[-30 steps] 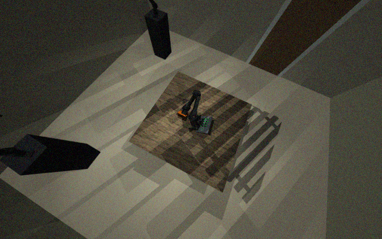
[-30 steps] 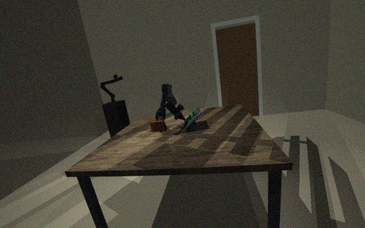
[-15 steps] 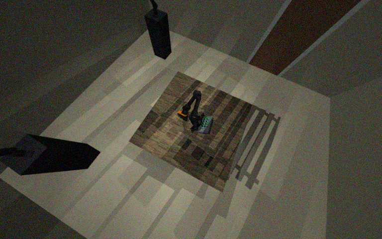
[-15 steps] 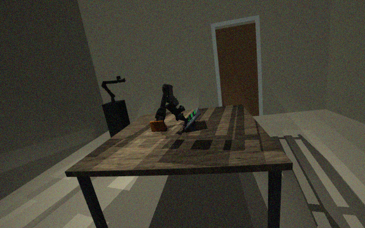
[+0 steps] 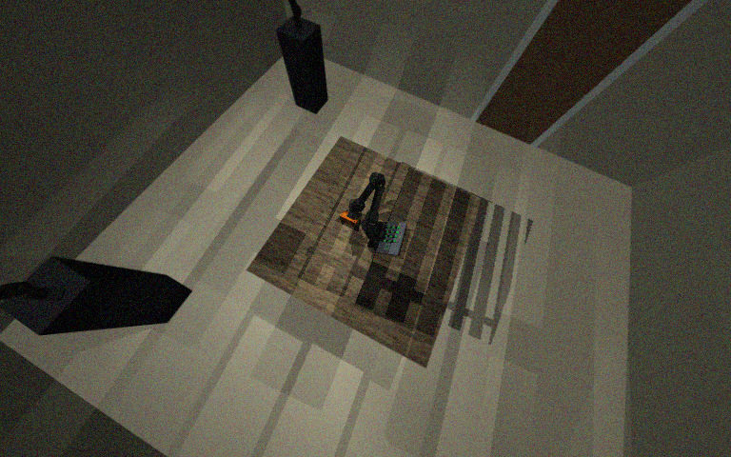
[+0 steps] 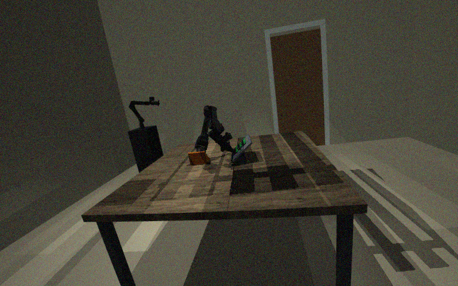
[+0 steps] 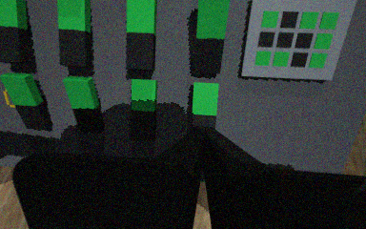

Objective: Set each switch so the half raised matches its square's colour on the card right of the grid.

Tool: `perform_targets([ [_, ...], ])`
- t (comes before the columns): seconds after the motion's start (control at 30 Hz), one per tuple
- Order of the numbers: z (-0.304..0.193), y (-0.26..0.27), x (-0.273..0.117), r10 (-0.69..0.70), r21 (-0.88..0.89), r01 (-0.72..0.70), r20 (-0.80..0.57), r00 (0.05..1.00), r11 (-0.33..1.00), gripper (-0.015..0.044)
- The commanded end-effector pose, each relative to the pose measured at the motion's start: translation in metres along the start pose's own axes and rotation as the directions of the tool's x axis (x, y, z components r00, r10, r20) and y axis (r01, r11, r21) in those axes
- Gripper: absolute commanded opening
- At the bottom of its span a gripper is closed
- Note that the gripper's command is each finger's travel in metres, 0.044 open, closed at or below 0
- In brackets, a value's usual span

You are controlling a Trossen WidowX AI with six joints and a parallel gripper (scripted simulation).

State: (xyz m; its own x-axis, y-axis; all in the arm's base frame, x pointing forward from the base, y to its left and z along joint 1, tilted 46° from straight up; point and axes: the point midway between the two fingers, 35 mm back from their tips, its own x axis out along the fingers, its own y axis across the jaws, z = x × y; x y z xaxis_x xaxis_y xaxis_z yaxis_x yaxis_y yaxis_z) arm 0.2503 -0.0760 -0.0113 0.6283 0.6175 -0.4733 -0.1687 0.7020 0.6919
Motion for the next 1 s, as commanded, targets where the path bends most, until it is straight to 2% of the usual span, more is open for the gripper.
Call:
perform_targets([
  [0.0, -0.0001, 0.0003, 0.0004, 0.002, 0.004, -0.002, 0.001, 1.000, 1.000, 0.0000],
  [0.97, -0.0002, 0.0004, 0.0044, 0.003, 0.004, -0.003, 0.002, 1.000, 1.000, 0.0000],
])
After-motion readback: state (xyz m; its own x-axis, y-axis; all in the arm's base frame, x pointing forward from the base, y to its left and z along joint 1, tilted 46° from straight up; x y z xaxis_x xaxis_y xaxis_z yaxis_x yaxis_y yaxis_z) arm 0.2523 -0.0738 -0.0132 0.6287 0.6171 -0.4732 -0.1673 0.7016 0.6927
